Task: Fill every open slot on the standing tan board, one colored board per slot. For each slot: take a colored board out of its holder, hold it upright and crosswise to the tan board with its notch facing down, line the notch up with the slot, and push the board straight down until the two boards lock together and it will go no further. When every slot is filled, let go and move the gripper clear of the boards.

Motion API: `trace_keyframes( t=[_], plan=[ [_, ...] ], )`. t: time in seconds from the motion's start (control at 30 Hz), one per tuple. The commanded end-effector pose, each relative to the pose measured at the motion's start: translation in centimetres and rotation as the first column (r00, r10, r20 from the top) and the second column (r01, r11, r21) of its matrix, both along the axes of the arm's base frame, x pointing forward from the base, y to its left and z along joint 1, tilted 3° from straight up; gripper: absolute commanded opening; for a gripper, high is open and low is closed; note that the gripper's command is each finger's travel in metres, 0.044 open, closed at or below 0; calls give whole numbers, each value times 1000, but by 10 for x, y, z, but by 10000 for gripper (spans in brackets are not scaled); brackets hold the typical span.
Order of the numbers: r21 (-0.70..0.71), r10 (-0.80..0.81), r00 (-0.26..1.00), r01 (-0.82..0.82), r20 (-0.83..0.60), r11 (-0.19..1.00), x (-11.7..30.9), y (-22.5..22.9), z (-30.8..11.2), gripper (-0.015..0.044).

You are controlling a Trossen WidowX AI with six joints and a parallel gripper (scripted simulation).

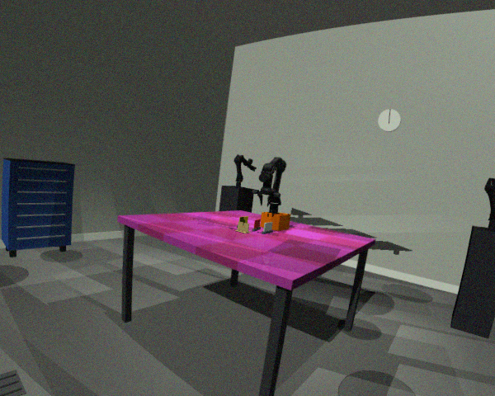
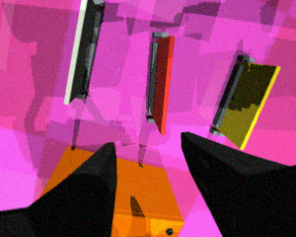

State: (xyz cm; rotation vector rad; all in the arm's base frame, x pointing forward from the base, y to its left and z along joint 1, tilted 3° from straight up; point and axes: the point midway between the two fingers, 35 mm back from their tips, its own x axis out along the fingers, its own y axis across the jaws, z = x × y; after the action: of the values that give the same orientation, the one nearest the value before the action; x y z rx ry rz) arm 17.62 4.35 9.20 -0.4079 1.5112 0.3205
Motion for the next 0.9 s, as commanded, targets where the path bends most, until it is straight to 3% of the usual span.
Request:
trace_keyframes(
  t=[0.0, 0.2, 0.4, 0.87],
  plan=[
    [-1, -128, 992, 128, -16, 992, -2, -18, 4, 183],
    [-3, -167, 986, 167, -21, 986, -2, -24, 2, 183],
    [-4, -167, 986, 167, -21, 986, 1, -34, -60, 183],
    [-4, -167, 986, 167, -21, 986, -1, -37, -79, 183]
  ],
)
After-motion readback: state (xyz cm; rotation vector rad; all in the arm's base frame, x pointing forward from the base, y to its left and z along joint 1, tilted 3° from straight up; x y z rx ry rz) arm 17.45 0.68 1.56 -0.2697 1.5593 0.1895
